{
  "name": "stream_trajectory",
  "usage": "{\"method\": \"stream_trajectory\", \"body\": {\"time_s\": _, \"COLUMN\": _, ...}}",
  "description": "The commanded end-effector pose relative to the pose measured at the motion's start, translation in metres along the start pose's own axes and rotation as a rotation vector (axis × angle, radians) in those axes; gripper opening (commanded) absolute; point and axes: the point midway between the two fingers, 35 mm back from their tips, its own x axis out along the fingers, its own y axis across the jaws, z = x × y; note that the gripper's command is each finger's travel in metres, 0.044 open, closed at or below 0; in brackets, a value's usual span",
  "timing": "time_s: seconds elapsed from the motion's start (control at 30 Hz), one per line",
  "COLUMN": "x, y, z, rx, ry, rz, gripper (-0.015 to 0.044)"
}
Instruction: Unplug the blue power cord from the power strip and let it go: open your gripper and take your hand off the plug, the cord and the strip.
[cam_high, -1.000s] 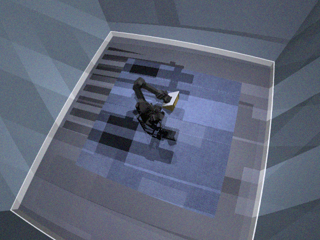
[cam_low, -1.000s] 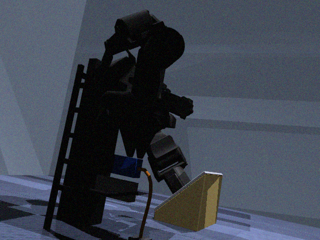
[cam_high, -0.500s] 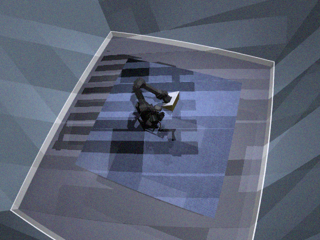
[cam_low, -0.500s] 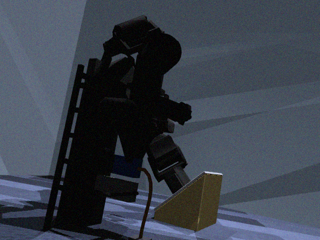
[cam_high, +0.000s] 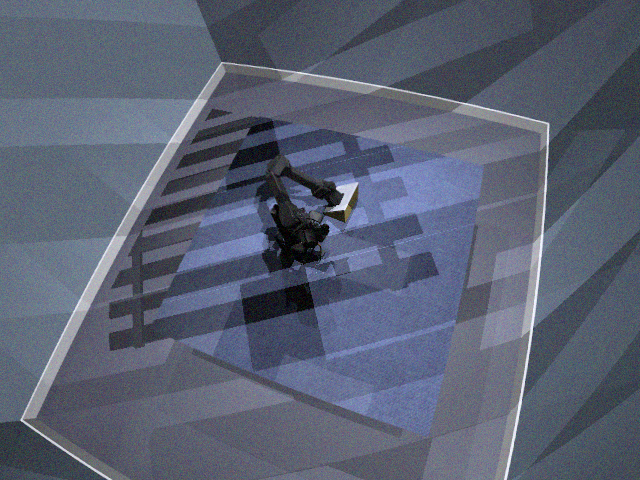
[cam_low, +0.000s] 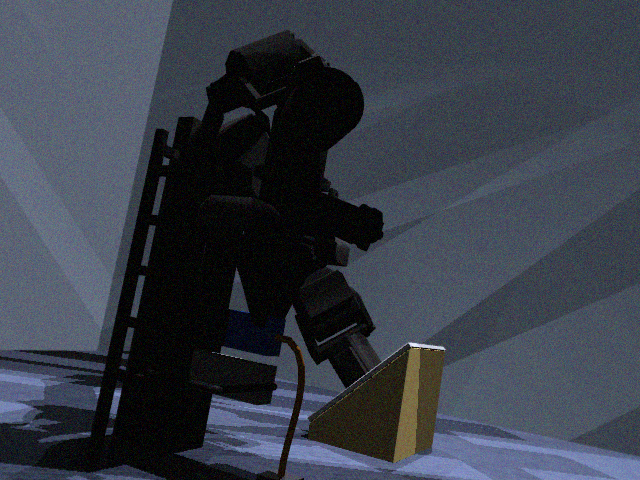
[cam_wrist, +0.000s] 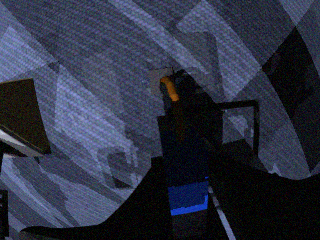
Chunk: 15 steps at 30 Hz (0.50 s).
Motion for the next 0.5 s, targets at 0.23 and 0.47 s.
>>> {"method": "stream_trajectory", "body": {"time_s": 0.23, "x": -0.002, "y": -0.002, "z": 0.018, "rx": 0.001, "ry": -0.006, "rz": -0.003, "gripper": 0.0}}
{"method": "stream_trajectory", "body": {"time_s": 0.47, "x": -0.003, "y": -0.002, "z": 0.029, "rx": 0.0, "ry": -0.007, "rz": -0.004, "gripper": 0.0}}
